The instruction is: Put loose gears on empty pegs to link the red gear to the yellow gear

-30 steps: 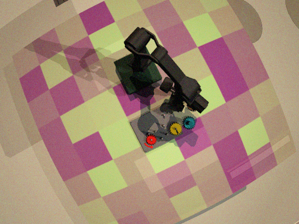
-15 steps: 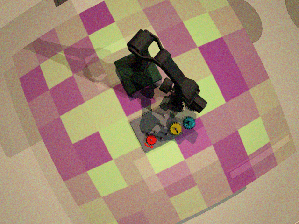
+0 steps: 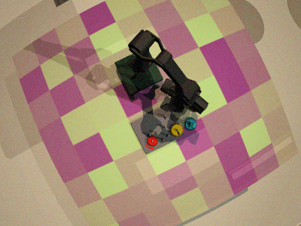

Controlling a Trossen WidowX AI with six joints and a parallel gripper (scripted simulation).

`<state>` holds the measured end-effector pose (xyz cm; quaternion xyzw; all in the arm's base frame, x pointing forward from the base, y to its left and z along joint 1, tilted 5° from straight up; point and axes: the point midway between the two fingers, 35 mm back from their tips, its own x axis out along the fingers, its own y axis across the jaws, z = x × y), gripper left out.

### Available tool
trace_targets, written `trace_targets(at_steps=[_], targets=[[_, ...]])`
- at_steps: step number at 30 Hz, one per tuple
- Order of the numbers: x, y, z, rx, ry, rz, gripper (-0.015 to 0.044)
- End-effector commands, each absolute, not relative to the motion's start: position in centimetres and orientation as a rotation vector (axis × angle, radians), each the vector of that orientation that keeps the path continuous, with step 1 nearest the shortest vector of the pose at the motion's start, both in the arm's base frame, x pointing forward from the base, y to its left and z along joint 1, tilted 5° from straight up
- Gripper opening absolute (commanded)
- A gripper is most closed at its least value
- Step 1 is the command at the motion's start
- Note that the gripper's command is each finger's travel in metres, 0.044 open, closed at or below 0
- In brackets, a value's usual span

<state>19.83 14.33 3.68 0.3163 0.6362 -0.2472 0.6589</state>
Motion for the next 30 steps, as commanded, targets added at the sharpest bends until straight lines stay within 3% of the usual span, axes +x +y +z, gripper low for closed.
trace_targets(at_steps=[1,9,30], targets=[[19.8,14.4,3.7,0.720,1.442,-0.559,0.0072],[19.8,14.4,3.7,0.720,1.442,-0.559,0.0000],[20.3,14.8,7.9,0.721,1.441,-0.558,0.0000]])
